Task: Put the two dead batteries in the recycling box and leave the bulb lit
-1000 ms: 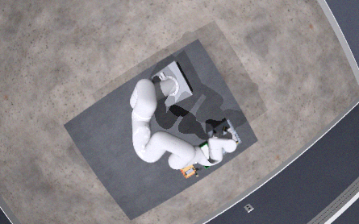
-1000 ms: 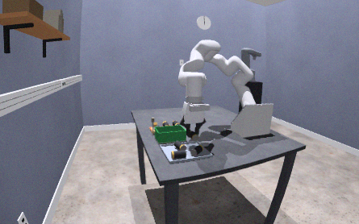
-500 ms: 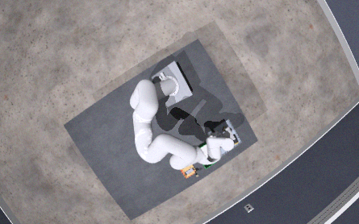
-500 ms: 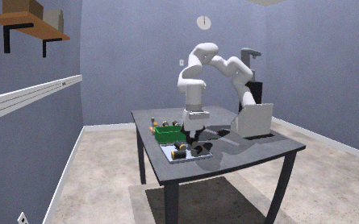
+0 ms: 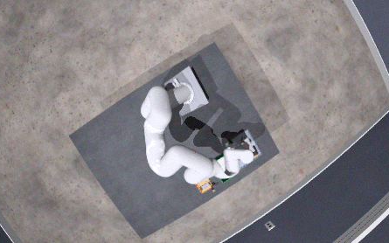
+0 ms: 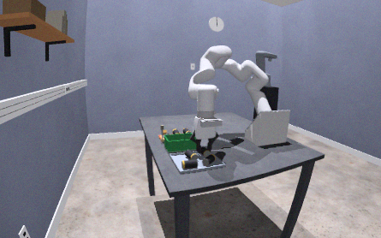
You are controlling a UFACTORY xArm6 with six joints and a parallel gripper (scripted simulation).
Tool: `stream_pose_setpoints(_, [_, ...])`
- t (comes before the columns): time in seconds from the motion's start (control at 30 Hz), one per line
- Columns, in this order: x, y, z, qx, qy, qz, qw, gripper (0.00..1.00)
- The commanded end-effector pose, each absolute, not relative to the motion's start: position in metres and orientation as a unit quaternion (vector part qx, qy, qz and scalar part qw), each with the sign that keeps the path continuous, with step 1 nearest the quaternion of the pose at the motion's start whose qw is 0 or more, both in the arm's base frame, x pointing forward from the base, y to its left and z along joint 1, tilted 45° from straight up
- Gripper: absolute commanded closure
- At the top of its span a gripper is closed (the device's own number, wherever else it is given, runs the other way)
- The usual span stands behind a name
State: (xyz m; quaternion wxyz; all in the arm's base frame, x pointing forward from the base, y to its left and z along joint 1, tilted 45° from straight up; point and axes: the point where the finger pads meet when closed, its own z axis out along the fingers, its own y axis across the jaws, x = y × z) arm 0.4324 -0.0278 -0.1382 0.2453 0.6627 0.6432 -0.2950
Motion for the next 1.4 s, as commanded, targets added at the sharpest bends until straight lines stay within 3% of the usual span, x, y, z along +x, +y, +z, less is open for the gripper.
stream_pose_setpoints(0.0, [0.434,-0.027,-0.137,0.663,0.643,-0.293,0.246,0.49])
stream_pose_setpoints(1.37, [0.439,0.019,-0.092,0.663,0.643,-0.293,0.246,0.49])
